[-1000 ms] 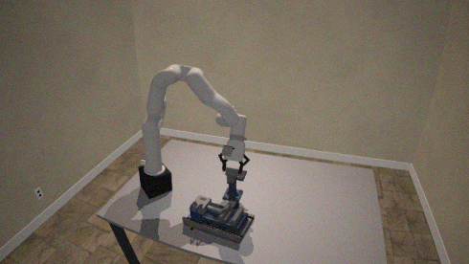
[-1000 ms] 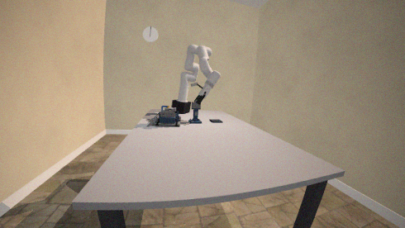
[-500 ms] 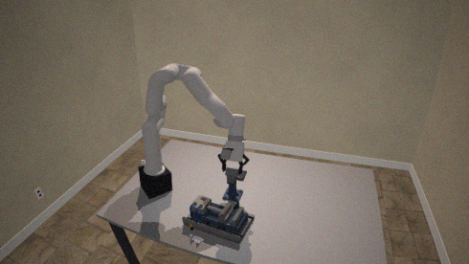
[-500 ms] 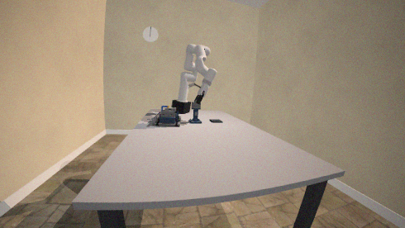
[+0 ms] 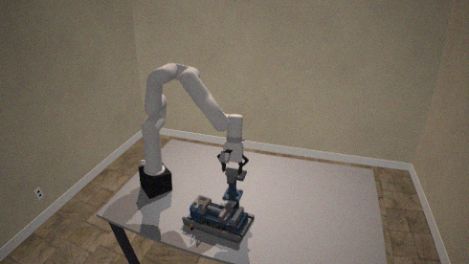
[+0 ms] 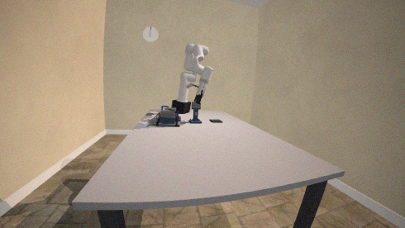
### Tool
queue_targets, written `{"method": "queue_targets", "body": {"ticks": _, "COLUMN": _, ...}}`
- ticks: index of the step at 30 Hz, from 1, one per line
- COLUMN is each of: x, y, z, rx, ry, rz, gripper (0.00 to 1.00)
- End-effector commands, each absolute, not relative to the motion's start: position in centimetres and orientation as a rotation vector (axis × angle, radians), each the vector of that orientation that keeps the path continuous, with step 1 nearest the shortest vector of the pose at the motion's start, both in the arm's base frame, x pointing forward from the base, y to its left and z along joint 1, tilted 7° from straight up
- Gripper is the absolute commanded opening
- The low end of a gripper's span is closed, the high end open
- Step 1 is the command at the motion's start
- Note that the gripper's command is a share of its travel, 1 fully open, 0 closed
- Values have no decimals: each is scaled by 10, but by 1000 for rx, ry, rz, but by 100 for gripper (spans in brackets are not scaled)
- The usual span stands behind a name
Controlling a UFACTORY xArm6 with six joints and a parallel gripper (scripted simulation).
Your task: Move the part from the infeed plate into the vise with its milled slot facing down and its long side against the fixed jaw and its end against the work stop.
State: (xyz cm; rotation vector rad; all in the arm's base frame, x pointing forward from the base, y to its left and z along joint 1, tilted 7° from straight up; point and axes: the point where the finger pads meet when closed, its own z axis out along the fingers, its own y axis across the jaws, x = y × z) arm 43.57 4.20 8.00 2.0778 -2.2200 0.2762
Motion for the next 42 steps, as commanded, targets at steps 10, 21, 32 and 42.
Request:
{"method": "queue_targets", "body": {"ticks": 10, "x": 437, "y": 41, "z": 81, "rx": 2148, "ry": -2283, "rz": 161, "gripper": 89}}
{"method": "queue_targets", "body": {"ticks": 21, "x": 437, "y": 40, "z": 82, "rx": 2193, "ry": -2324, "rz": 78, "gripper": 89}}
{"method": "queue_targets", "body": {"ticks": 32, "x": 437, "y": 39, "z": 81, "rx": 2240, "ry": -2366, "rz": -15, "gripper": 89}}
{"method": "queue_targets", "body": {"ticks": 42, "x": 437, "y": 38, "z": 81, "rx": 2280, "ry": -2401, "rz": -103, "gripper": 89}}
